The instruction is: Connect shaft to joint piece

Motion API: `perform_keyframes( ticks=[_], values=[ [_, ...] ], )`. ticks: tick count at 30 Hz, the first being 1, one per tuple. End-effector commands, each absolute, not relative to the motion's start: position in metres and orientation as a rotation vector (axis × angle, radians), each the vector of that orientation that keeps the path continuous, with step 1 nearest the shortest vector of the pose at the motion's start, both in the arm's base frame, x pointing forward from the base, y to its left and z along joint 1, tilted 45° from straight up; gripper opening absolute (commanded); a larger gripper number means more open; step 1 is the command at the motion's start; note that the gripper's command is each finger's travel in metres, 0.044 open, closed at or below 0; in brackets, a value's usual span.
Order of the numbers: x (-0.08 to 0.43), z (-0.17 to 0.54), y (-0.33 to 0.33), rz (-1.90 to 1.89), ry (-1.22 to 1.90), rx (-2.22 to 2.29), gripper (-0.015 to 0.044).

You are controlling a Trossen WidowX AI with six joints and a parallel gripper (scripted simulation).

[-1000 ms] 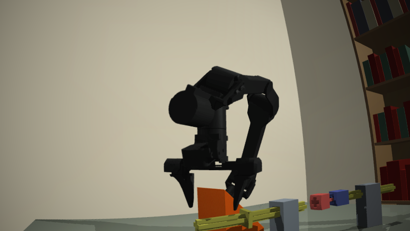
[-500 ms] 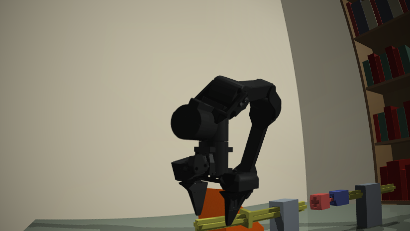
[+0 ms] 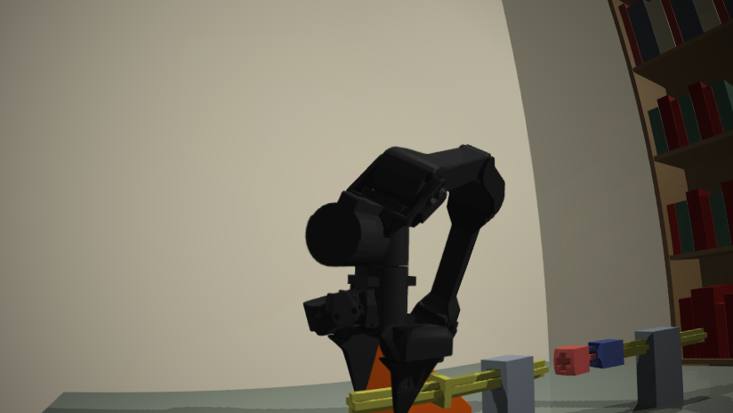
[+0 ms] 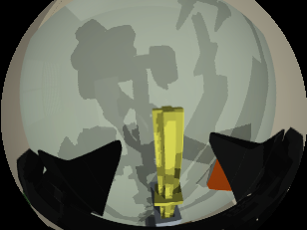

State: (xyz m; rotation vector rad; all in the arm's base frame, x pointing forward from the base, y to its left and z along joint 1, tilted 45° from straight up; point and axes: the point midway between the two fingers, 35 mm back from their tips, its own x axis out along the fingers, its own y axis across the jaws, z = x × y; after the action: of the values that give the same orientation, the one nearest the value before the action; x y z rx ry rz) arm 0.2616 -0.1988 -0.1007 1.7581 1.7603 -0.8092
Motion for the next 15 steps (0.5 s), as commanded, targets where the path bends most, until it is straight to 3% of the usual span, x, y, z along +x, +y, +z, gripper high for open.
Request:
perform_keyframes(
  ticks=[1,15],
  values=[
    [0.260,-0.106,-0.194,-0.819,1.769,1.764,0.0440],
    [0.260,-0.121,-0.179,-0.817,1.769,1.765,0.0440]
  ],
)
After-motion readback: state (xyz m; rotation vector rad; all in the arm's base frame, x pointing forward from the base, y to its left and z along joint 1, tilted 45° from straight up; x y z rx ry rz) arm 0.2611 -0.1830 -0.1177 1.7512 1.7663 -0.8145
